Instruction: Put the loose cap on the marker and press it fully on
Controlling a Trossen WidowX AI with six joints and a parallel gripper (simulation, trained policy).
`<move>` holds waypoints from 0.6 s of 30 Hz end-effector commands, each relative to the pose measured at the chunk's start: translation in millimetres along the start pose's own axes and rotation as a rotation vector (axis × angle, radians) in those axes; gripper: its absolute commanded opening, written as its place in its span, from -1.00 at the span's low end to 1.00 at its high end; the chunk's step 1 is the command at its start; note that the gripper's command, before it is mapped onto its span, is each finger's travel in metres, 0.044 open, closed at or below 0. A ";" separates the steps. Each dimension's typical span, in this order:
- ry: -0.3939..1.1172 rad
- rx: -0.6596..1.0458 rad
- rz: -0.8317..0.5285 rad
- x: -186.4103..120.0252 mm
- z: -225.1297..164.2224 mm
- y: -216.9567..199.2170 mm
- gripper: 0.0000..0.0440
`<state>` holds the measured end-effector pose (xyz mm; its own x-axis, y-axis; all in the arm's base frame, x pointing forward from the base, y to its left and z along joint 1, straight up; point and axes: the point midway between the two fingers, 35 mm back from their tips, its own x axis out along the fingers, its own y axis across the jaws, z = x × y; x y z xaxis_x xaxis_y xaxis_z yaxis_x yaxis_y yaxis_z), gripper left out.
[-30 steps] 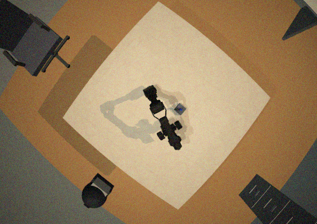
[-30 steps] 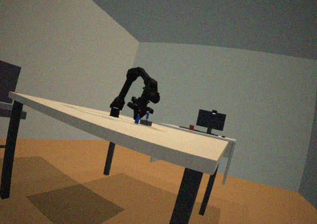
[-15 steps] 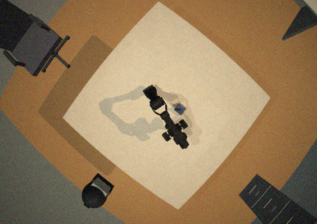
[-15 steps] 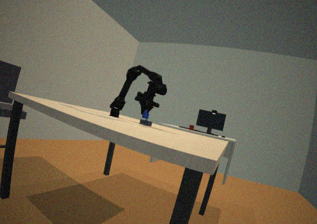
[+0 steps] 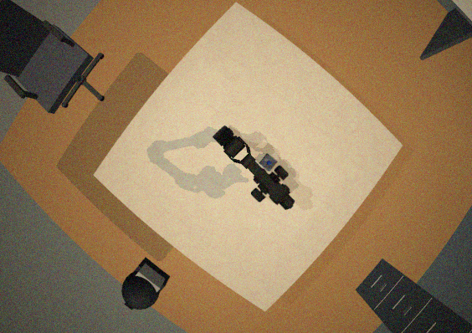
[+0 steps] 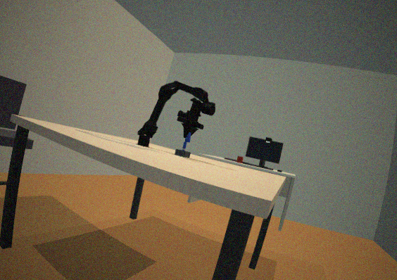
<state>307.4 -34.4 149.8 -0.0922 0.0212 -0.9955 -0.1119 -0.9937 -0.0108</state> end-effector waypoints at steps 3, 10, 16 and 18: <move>-0.005 -0.052 -0.007 -8.0 9.9 -19.3 -0.79; -0.024 -0.133 -0.005 -13.4 26.1 -43.3 -0.85; -0.037 -0.189 -0.001 -16.0 39.3 -58.0 -0.91; -0.040 -0.202 0.001 -16.3 43.0 -60.9 -0.93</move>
<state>279.3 26.7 171.0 -0.1220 0.0173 -0.9924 0.0826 -0.9962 -0.0275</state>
